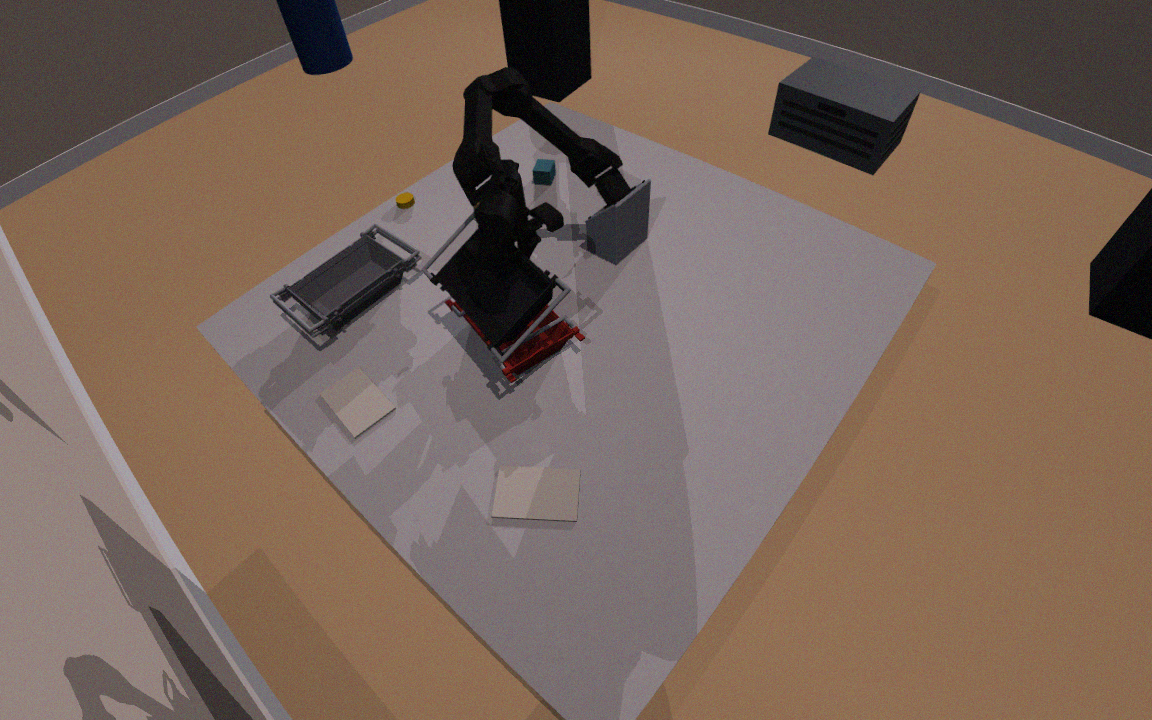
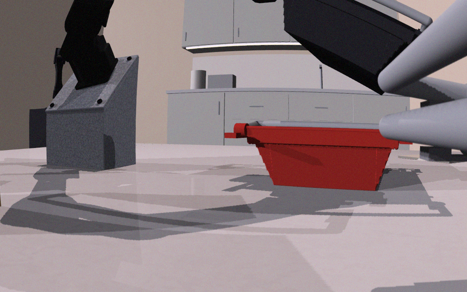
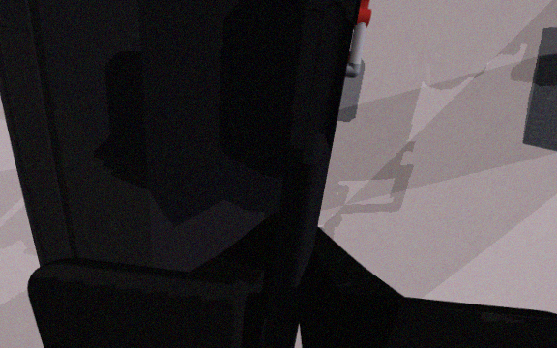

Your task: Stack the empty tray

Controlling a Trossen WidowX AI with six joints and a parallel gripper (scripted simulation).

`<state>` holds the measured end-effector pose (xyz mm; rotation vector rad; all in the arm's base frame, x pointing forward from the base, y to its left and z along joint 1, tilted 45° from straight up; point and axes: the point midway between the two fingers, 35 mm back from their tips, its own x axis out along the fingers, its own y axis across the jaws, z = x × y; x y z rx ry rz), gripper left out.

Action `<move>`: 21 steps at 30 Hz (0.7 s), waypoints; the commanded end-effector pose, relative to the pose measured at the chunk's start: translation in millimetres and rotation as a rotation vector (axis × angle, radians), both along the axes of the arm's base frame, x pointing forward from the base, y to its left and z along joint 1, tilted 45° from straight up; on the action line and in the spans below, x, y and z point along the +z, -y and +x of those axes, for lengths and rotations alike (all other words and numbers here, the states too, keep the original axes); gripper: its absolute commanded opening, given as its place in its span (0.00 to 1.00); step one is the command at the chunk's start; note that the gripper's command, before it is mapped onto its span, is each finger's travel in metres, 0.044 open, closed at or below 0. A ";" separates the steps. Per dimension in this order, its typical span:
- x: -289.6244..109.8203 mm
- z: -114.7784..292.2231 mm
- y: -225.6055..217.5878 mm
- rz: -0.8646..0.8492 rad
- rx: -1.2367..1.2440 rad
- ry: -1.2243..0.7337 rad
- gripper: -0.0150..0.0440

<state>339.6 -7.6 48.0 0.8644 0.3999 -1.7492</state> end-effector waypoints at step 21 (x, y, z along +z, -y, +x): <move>7.3 1.4 -2.1 -0.006 0.009 0.026 0.25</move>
